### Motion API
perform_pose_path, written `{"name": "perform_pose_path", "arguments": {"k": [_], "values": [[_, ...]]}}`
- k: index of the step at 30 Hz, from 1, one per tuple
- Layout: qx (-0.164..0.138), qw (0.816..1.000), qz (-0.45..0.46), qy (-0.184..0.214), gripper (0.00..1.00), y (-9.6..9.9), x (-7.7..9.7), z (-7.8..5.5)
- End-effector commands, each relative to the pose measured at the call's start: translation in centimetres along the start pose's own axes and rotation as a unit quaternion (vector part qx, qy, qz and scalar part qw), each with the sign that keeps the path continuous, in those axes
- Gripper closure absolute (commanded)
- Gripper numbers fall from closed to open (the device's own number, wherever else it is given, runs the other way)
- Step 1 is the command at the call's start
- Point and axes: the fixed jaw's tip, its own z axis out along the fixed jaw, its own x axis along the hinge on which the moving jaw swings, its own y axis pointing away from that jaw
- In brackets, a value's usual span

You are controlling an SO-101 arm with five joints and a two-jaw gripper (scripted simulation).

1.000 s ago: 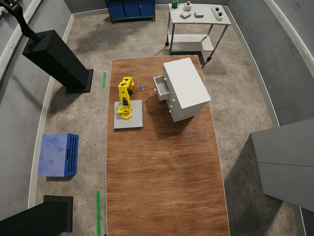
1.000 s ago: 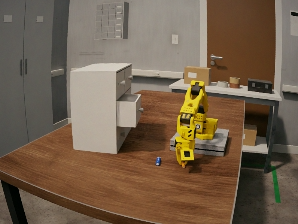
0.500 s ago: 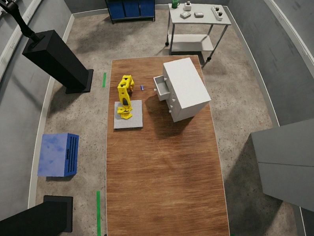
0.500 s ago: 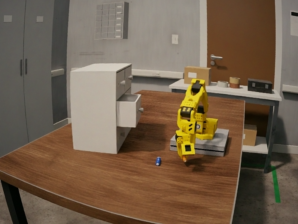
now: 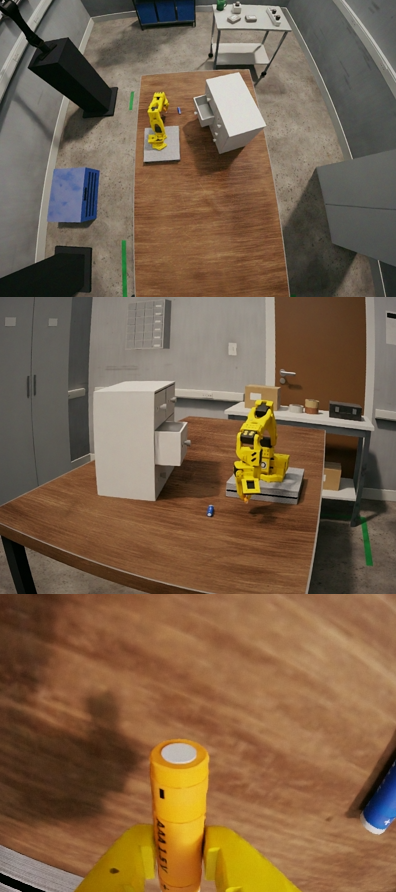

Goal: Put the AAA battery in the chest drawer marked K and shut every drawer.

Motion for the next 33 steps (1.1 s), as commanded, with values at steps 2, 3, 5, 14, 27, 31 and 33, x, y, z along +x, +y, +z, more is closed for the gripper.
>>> {"name": "perform_pose_path", "arguments": {"k": [2,3,5,14,27,31,33], "values": [[0.005,1.000,0.016,-0.012,1.00,-0.3,0.0,-0.7],[0.005,0.999,0.035,-0.012,1.00,-0.5,0.3,-0.7],[0.005,0.997,0.074,-0.013,1.00,-0.8,0.9,-0.7],[0.002,0.969,0.245,-0.014,1.00,-2.0,3.7,-0.7],[0.001,0.932,0.363,-0.014,1.00,-2.5,5.7,-0.5],[0.001,0.932,0.363,-0.014,1.00,-2.5,5.7,-0.5],[0.001,0.932,0.363,-0.014,1.00,-2.5,5.7,-0.5]]}}
